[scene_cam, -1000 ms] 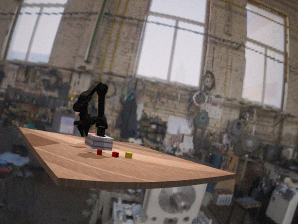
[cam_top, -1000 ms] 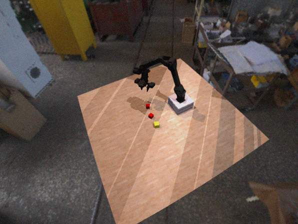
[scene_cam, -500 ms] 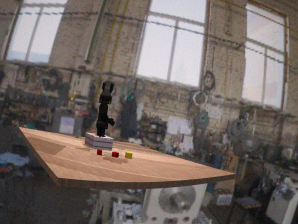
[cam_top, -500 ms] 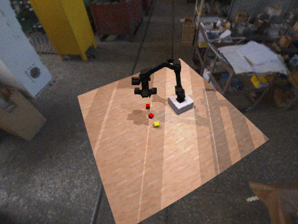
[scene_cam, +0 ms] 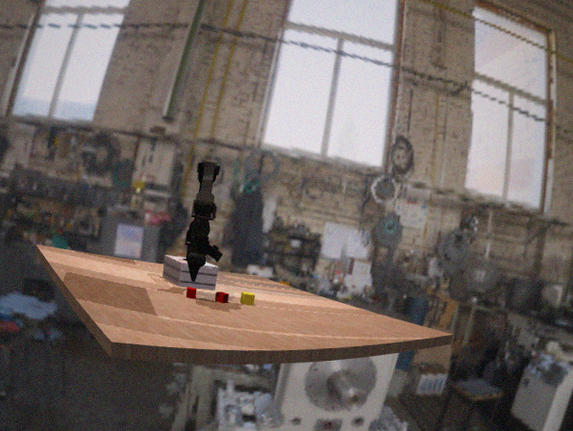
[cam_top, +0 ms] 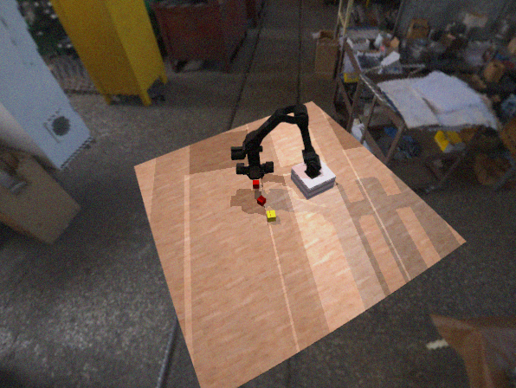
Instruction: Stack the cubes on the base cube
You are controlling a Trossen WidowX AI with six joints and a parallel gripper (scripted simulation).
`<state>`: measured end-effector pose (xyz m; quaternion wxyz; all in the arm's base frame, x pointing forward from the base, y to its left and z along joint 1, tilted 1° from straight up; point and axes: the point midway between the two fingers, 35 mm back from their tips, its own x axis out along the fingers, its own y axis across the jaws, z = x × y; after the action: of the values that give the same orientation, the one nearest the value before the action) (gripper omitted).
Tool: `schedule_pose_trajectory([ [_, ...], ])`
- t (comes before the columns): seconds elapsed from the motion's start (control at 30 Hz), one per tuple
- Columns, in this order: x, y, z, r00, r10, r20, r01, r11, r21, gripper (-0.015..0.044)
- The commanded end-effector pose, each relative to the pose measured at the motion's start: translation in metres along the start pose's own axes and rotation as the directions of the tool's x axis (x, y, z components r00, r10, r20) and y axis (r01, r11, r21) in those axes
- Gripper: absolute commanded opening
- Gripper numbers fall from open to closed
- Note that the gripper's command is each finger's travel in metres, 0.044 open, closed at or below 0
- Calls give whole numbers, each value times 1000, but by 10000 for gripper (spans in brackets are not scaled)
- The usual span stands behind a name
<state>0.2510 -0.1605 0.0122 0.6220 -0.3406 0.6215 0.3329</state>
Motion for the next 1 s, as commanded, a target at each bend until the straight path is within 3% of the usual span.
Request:
schedule_pose_trajectory([
  [0.0,5,-3,-1,1000,-15,-6,15,1000,-5,265],
  [0.97,49,-3,-1,1000,-15,-6,15,1000,-5,265],
])
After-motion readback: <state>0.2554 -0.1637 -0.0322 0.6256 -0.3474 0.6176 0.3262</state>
